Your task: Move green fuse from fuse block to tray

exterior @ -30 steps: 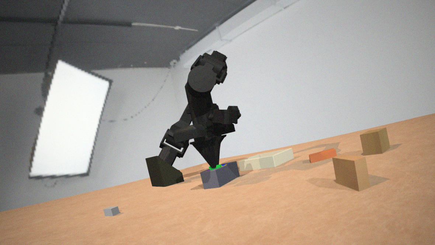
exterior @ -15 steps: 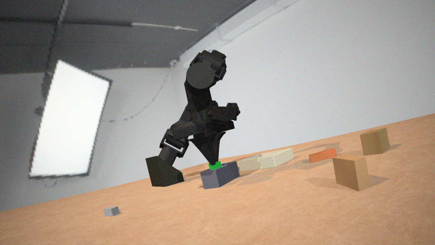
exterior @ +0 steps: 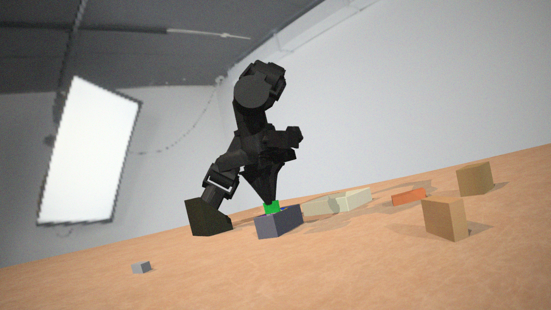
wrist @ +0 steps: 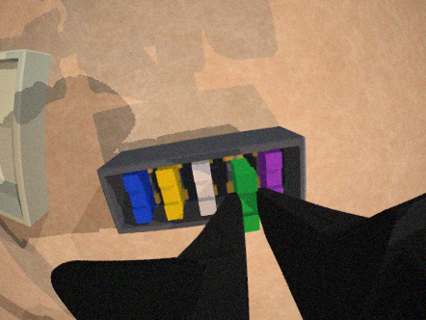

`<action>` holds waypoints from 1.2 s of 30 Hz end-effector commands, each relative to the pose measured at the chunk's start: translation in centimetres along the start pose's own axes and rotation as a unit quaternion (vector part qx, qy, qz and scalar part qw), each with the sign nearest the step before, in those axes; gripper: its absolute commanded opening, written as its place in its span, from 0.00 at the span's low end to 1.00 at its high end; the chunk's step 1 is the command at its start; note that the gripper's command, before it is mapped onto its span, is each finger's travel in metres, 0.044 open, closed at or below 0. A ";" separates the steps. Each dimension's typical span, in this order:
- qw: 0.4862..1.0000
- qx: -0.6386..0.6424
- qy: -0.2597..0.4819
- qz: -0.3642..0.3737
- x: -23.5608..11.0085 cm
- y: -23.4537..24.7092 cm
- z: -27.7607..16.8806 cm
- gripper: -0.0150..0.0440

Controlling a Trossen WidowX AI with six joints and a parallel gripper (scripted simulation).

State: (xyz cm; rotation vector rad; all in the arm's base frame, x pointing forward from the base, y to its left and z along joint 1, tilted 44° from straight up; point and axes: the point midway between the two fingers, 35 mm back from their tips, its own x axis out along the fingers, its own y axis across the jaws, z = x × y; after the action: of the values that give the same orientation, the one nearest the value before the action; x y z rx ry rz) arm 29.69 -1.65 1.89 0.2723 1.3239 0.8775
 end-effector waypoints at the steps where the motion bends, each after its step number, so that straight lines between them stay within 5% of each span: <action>1: 1.000 -0.003 0.001 -0.003 -0.3 -0.1 0.1 0.25; 36: 1.000 -0.002 0.000 -0.002 -2.8 0.0 0.0 0.25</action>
State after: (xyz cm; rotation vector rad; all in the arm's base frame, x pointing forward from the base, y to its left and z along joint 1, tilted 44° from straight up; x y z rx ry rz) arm 29.63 -3.14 3.53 0.2752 1.3258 0.8791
